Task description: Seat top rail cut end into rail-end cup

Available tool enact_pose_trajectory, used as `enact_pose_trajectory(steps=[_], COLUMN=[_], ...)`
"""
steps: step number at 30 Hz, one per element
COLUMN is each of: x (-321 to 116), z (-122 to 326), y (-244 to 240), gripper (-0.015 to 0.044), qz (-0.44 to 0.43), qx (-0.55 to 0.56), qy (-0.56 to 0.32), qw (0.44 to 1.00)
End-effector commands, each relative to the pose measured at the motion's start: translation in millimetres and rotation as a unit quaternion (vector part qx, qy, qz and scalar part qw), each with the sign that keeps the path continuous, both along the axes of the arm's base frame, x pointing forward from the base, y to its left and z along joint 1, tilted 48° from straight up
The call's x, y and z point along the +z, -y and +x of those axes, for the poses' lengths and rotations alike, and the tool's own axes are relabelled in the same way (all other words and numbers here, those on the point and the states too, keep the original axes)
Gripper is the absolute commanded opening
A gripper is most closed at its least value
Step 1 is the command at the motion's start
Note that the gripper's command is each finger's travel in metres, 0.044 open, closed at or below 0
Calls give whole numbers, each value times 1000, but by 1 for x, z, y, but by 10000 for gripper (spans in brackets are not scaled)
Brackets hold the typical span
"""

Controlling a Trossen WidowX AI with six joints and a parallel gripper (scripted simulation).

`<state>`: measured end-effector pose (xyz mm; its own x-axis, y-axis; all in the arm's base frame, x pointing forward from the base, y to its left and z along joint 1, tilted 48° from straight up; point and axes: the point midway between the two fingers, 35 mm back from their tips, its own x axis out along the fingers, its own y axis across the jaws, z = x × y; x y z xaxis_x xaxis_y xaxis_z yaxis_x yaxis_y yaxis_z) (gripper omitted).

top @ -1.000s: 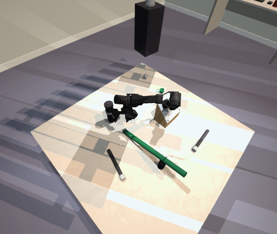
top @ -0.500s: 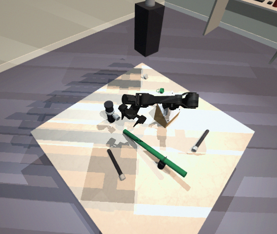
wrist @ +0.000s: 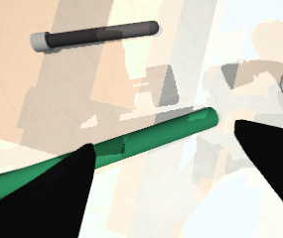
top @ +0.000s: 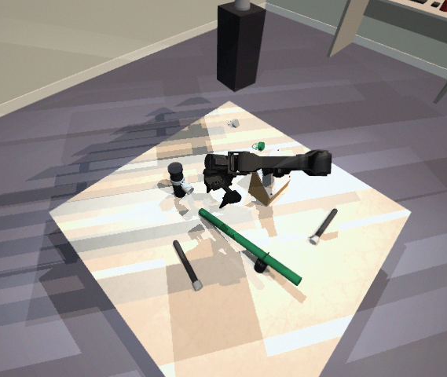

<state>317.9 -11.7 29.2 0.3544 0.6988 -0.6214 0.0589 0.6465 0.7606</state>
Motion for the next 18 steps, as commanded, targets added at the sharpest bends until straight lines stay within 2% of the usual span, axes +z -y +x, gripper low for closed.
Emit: enact_pose_trajectory(steps=[1, 6, 11, 13, 18], x=[-5, -13, -19, -21, -21], z=[3, 5, 1, 0, -1], y=[-14, -44, -75, -82, -83], gripper=[440, 440, 440, 440, 440], qz=[34, 81, 78, 69, 68], qx=[-40, -143, -255, -285, -289], qy=[-105, -338, -544, -589, -595], qw=[993, 927, 796, 753, 747])
